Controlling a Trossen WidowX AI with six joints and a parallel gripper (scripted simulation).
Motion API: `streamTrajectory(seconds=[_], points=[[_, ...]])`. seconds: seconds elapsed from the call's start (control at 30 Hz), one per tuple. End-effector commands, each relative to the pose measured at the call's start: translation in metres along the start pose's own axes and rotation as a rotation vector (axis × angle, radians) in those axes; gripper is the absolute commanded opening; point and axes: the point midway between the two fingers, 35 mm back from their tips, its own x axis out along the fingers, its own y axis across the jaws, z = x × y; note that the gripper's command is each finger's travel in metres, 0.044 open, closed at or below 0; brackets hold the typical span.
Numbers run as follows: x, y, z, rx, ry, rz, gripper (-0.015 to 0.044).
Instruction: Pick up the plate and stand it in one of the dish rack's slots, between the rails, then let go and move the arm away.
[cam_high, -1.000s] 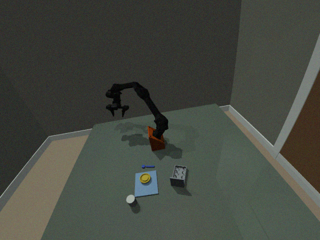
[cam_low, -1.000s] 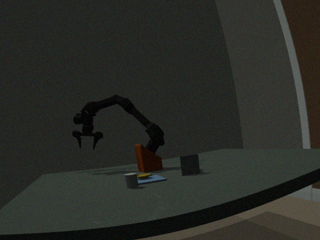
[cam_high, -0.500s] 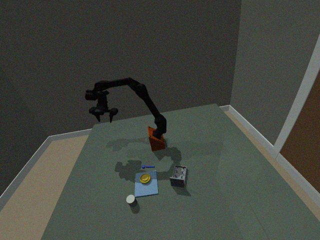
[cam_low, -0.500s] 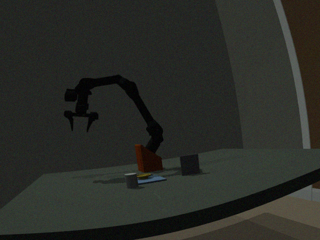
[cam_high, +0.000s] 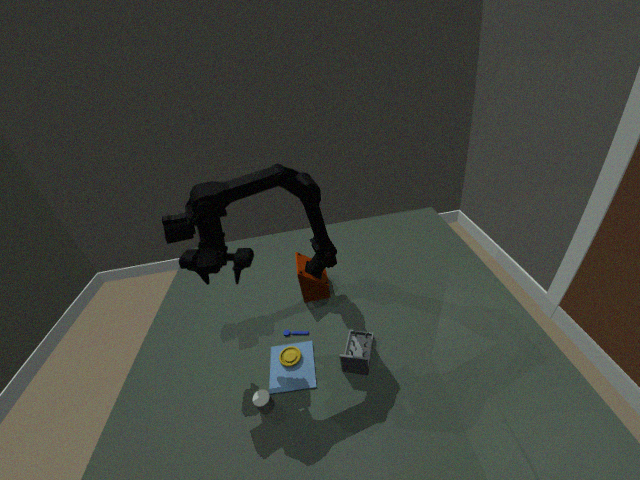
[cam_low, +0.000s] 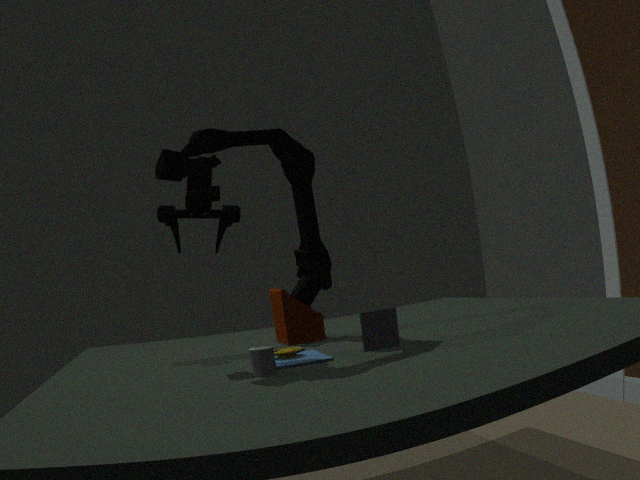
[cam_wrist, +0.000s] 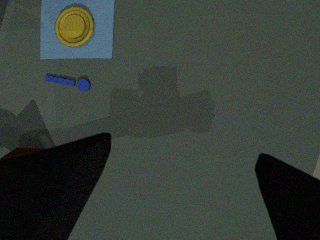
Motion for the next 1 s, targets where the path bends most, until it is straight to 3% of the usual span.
streamTrajectory(seconds=[0.0,0.27,0.53,0.77,0.97], points=[[0.014,0.053,0.045,-0.012,0.018,0.048,0.04],[0.049,0.162,0.096,-0.036,0.088,0.139,0.04],[0.052,0.165,0.098,-0.036,0.091,0.142,0.04],[0.155,0.165,0.093,-0.038,0.088,0.145,0.04],[0.164,0.169,0.09,-0.038,0.089,0.146,0.04]])
